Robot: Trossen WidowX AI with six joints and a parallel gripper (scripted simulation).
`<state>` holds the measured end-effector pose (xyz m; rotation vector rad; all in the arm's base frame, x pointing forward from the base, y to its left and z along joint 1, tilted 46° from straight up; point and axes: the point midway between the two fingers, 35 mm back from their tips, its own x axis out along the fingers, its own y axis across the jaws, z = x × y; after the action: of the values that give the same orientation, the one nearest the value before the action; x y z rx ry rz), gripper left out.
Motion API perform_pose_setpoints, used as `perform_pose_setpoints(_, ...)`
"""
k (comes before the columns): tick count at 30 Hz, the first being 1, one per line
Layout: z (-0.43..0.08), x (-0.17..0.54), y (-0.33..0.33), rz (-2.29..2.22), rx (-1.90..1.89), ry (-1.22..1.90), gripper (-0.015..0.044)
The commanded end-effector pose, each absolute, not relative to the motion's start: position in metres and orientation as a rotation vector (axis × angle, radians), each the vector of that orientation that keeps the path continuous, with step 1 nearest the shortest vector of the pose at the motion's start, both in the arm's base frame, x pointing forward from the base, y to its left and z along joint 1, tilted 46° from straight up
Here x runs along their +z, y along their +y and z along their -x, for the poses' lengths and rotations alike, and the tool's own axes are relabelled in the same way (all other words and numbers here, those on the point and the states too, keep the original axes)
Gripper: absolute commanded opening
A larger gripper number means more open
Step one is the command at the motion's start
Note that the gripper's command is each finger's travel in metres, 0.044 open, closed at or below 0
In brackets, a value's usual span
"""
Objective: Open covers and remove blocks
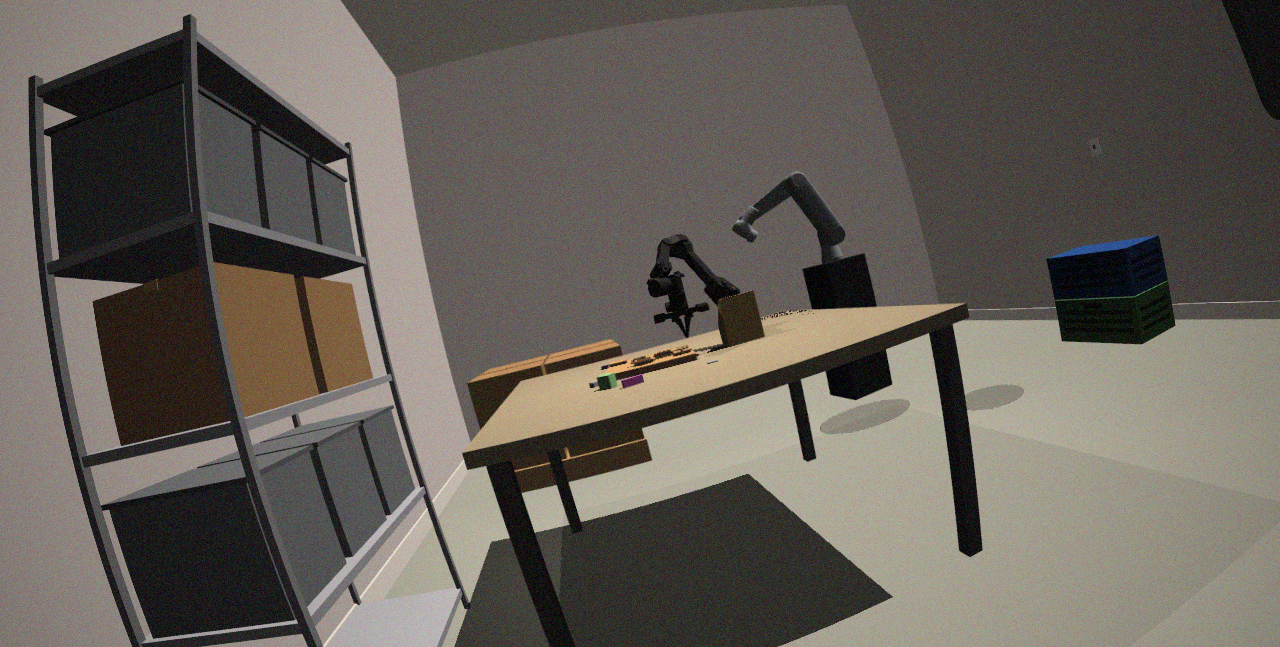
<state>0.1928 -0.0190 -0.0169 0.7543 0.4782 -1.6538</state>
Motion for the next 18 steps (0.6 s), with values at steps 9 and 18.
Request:
perform_pose_setpoints(9, -0.191, -0.026, -0.028, -0.746, -1.653, 0.481, 0.0)
perform_pose_setpoints(18, -0.19, -0.032, -0.035, -0.745, -1.653, 0.48, 0.0)
